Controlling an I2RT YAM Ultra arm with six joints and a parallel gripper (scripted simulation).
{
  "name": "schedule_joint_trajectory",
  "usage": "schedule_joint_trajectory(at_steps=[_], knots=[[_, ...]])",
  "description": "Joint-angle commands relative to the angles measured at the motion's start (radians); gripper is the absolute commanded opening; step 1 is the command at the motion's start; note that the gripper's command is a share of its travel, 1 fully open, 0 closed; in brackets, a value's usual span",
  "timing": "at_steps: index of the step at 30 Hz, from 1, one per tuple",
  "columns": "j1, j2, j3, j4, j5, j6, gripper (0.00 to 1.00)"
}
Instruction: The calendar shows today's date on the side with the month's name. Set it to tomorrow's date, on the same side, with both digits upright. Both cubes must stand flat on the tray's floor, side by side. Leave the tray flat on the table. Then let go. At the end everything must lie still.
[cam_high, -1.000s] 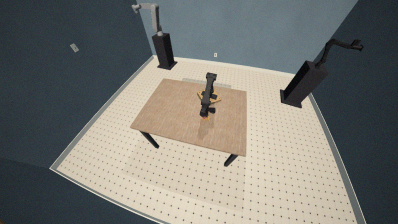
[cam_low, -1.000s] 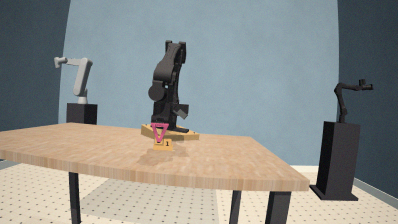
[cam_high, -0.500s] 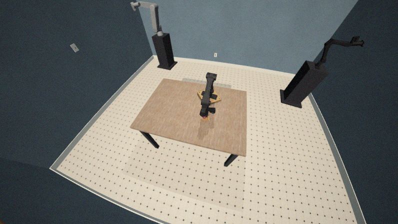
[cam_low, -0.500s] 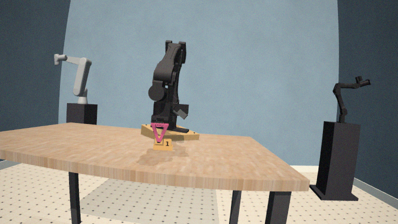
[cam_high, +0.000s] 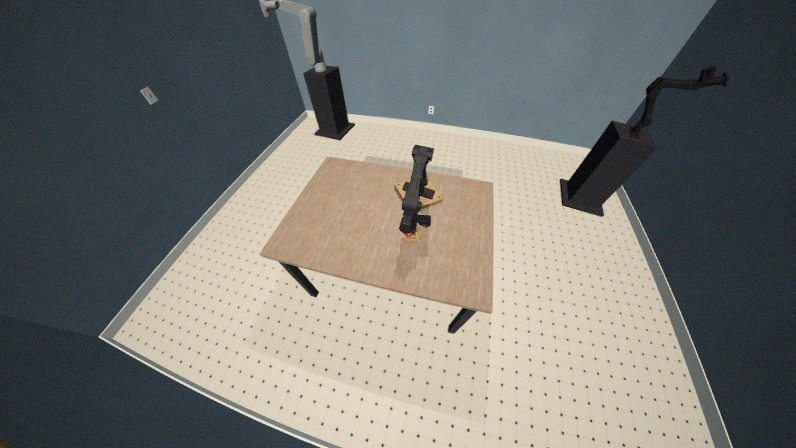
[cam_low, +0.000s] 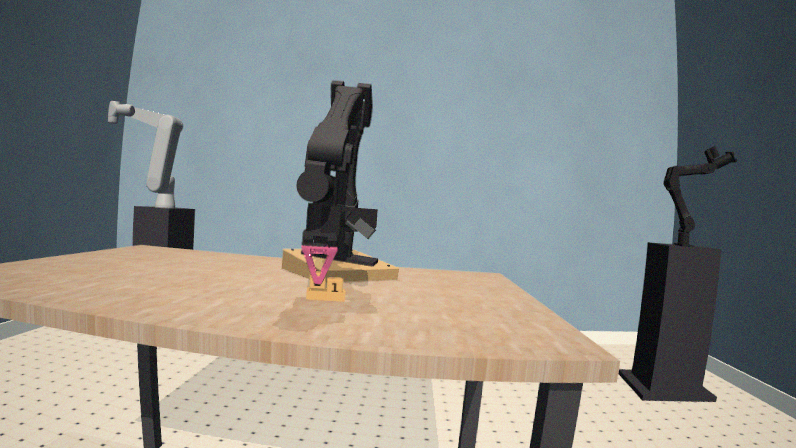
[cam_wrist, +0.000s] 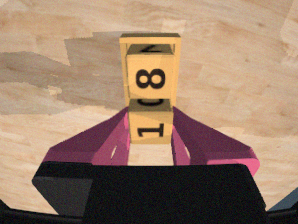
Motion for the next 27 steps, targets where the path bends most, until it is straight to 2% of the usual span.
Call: schedule_joint_trajectory(at_steps=[1,14,15,22,27], knots=[[0.011,-0.019,-0.009,-0.003,-0.005,0.004,0.26],[0.007,0.015,-0.024,0.016,-0.005,0.005,0.26],[0.007,0.016,0.017,-0.001,-0.005,0.005,0.26],[0.01,0.023,-0.031,0.033,-0.005,0.006,0.26],[0.012,0.025,-0.03,0.038,-0.005,0.006,0.26]])
